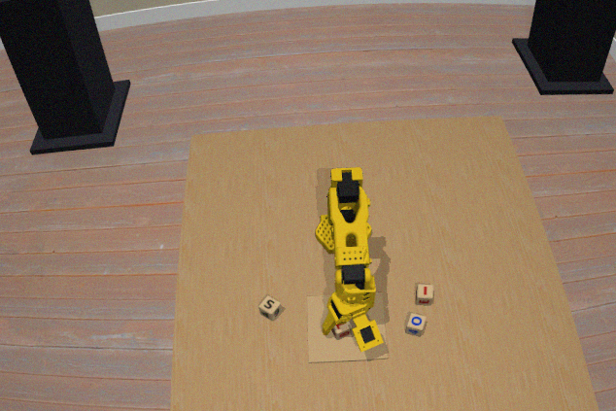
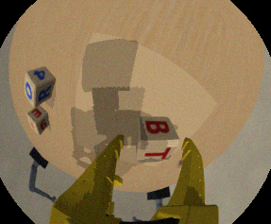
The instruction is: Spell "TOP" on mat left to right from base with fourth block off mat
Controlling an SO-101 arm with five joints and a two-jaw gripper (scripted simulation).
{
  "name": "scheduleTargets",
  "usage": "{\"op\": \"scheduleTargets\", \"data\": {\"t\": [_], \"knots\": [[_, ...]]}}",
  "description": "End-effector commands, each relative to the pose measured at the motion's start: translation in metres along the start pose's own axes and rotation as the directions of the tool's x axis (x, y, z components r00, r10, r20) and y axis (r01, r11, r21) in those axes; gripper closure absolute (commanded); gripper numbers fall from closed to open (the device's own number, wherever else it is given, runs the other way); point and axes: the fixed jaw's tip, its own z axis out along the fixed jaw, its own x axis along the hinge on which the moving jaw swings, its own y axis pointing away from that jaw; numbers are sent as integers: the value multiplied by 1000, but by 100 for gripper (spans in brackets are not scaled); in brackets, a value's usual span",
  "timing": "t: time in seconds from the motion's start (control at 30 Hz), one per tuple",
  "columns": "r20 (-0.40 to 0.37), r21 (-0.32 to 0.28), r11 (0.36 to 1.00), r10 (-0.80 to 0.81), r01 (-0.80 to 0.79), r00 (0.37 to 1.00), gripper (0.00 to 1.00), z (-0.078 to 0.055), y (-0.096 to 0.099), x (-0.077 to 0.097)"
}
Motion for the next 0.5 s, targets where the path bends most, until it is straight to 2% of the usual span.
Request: {"op": "scheduleTargets", "data": {"t": [0.0,0.47], "knots": [[84,32,999,-12,9,996,65,-12,-3,-12],[83,32,999,-12,9,996,67,-12,-5,-12]]}}
